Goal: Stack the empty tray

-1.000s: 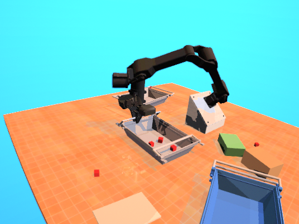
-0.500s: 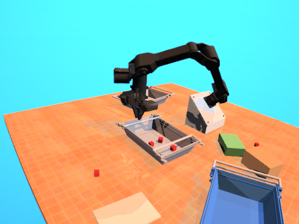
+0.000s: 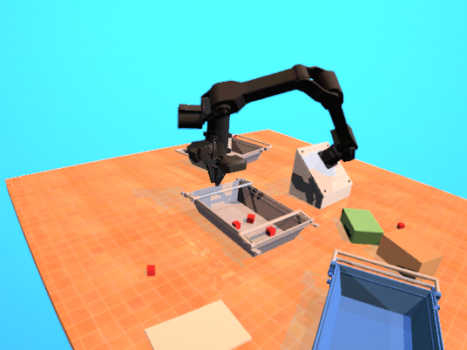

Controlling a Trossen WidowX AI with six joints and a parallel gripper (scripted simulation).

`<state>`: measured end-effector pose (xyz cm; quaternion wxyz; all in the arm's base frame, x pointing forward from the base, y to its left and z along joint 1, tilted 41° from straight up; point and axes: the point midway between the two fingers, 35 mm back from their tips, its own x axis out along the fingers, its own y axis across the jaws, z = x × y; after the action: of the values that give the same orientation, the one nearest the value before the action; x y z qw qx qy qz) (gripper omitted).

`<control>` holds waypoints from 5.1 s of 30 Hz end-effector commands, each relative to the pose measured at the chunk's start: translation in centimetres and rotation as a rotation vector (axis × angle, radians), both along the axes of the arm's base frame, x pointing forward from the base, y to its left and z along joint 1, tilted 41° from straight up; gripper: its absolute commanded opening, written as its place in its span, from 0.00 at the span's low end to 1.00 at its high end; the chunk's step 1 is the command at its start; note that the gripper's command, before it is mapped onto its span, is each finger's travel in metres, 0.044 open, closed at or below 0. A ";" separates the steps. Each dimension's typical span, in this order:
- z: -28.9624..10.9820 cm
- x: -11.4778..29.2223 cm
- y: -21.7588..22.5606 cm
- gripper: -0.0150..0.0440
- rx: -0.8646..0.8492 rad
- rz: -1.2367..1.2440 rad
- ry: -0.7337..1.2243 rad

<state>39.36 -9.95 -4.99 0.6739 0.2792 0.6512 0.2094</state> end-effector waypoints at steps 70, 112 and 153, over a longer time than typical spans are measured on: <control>0.0 0.0 0.0 0.25 0.000 0.000 0.001; 0.0 0.0 0.0 0.48 0.000 0.000 0.001; -12.2 -30.3 -13.8 1.00 -0.037 0.177 -0.132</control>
<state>9.69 -24.14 -16.80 0.6981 0.2099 0.6338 0.2587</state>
